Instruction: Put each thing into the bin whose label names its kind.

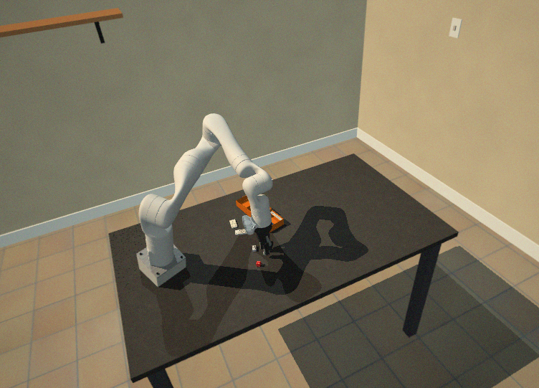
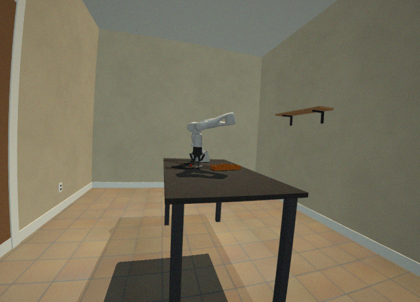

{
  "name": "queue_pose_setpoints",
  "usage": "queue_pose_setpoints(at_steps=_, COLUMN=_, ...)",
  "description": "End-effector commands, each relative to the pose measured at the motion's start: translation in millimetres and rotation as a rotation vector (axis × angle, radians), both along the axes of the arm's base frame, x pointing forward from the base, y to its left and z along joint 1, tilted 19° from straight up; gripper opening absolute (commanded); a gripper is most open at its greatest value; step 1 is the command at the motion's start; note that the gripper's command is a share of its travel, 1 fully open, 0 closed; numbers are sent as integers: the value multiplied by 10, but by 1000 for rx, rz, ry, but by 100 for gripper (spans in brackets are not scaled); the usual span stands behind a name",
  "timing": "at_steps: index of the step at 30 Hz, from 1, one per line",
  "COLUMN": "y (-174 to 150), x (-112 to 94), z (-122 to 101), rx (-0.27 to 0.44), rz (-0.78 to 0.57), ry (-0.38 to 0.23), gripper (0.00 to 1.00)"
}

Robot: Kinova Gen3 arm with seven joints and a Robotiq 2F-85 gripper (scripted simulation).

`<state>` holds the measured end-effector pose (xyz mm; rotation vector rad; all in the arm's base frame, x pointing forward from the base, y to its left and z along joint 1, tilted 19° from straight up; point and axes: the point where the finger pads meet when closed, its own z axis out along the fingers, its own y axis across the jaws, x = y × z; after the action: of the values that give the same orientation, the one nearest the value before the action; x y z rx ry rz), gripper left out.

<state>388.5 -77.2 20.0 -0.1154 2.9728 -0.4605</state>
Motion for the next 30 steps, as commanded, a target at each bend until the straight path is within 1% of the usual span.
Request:
queue_pose_setpoints(at_steps=1, y=18, x=19, z=-5, rx=-1, rz=3, ry=0, gripper=31)
queue_pose_setpoints(at_steps=11, y=-43, x=46, z=-124, rx=-6, rz=9, ry=-1, gripper=31)
queue_pose_setpoints(at_steps=24, y=-21, x=30, z=-114, rx=0, rz=3, ry=0, gripper=31)
queue_pose_setpoints(at_steps=25, y=-21, x=30, z=-114, rx=0, rz=3, ry=0, gripper=11)
queue_pose_setpoints(at_steps=30, y=-21, x=30, z=-114, rx=0, rz=3, ry=0, gripper=11)
